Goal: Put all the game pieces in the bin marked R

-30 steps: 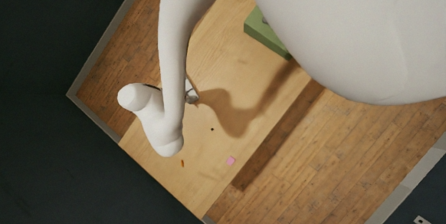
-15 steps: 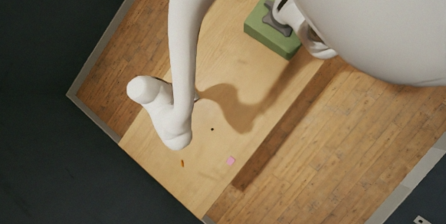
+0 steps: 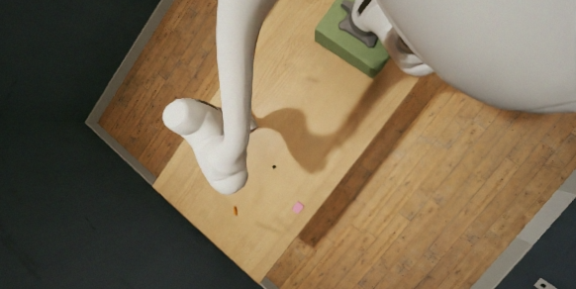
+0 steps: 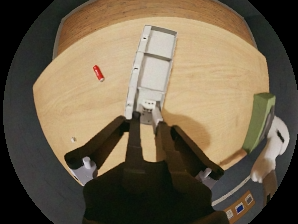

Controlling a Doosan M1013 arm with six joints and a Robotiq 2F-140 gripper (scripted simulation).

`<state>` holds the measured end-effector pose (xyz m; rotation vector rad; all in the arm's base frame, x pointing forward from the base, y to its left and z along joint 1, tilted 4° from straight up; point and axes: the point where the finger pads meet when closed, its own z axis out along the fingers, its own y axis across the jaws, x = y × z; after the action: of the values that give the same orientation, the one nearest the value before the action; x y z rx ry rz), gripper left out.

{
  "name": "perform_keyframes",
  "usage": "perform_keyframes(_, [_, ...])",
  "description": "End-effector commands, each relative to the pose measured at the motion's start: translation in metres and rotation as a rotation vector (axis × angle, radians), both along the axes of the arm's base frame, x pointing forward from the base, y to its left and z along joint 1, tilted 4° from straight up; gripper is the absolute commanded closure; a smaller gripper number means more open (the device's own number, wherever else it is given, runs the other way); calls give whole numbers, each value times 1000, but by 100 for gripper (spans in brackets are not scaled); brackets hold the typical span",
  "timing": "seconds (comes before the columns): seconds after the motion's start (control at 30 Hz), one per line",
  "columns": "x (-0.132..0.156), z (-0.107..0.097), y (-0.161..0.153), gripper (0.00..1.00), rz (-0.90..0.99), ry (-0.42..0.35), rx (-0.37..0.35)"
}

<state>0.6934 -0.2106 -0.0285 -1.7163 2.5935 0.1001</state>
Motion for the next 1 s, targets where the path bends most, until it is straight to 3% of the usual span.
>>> perform_keyframes(0.0, [1, 1, 0, 79, 0, -1, 0])
perform_keyframes(0.97, [0, -43, 3, 79, 0, -1, 0])
